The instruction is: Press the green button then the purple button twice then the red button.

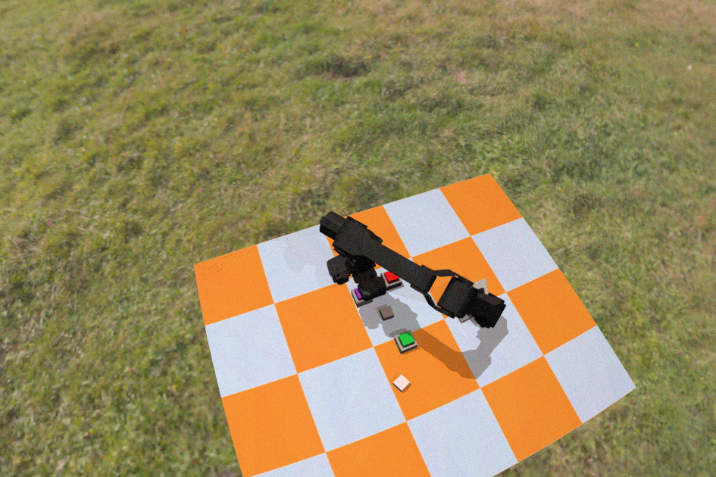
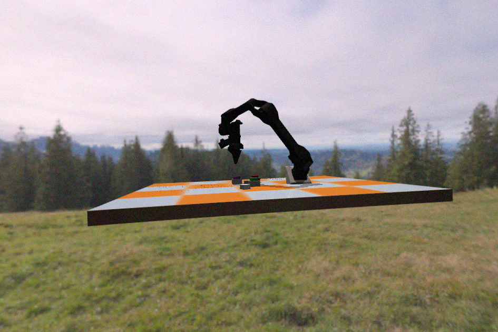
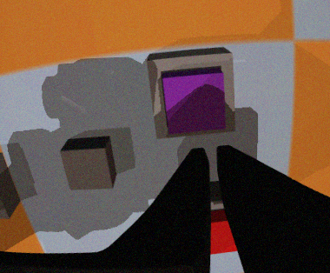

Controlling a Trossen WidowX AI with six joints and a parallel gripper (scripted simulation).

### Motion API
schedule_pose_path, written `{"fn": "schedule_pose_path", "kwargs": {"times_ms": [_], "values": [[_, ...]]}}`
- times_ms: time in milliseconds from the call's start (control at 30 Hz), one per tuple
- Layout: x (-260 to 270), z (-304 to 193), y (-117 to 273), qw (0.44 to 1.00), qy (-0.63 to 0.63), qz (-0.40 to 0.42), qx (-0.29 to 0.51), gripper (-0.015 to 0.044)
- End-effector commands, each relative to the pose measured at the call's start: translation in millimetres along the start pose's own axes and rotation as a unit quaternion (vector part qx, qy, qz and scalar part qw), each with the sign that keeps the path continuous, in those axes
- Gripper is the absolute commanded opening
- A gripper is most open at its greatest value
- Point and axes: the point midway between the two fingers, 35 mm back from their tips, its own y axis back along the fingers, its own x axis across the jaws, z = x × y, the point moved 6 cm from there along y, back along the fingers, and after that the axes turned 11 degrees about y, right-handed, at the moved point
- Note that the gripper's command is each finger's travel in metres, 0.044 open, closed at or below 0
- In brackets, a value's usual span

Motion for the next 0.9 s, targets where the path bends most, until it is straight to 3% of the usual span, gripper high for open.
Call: {"fn": "schedule_pose_path", "kwargs": {"times_ms": [0, 133, 367, 600, 767, 867], "values": [[-0.2, -2.5, 21.8, 1.0, 0.001, -0.001, 0.002, 0.002], [-1.4, -11.9, 22.9, 1.0, 0.001, -0.002, 0.002, 0.002], [-0.6, -102.2, 22.7, 1.0, -0.001, -0.002, 0.004, 0.002], [-0.4, -104.3, 20.5, 1.0, -0.001, -0.002, 0.004, 0.002], [-1.0, -104.1, -31.5, 1.0, 0.0, -0.001, 0.003, 0.002], [-0.3, -104.6, -39.3, 1.0, 0.0, -0.001, 0.003, 0.002]]}}
